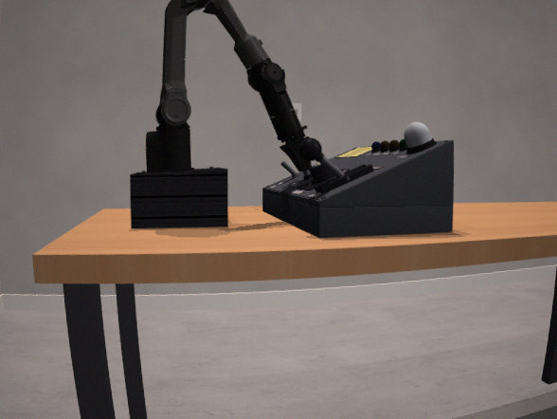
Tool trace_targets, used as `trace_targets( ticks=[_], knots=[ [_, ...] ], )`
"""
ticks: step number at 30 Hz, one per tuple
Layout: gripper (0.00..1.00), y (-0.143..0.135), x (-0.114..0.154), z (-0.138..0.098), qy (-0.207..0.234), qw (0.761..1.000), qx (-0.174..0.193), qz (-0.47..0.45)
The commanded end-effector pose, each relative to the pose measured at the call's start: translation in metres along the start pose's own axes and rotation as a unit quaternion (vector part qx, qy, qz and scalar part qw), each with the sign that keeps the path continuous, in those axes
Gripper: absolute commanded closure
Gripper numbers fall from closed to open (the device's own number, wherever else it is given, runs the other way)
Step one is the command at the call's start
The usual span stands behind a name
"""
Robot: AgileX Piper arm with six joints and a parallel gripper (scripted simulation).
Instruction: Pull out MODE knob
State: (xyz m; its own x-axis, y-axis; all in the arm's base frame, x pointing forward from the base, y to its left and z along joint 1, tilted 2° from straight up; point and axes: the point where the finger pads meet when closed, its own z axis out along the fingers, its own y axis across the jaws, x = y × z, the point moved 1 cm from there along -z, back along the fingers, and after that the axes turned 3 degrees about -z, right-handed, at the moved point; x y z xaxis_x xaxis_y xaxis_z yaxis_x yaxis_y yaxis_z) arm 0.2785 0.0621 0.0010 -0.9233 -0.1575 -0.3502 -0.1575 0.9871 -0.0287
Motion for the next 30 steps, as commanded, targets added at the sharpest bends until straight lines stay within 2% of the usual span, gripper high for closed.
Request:
trace_targets(
  ticks=[1, 30],
  knots=[
    [1.00, 0.0000, -0.0004, -0.0015, -0.001, 1.000, 0.000, 0.000],
    [1.00, 0.0000, -0.0004, -0.0091, -0.001, 1.000, 0.000, 0.000]
  ],
)
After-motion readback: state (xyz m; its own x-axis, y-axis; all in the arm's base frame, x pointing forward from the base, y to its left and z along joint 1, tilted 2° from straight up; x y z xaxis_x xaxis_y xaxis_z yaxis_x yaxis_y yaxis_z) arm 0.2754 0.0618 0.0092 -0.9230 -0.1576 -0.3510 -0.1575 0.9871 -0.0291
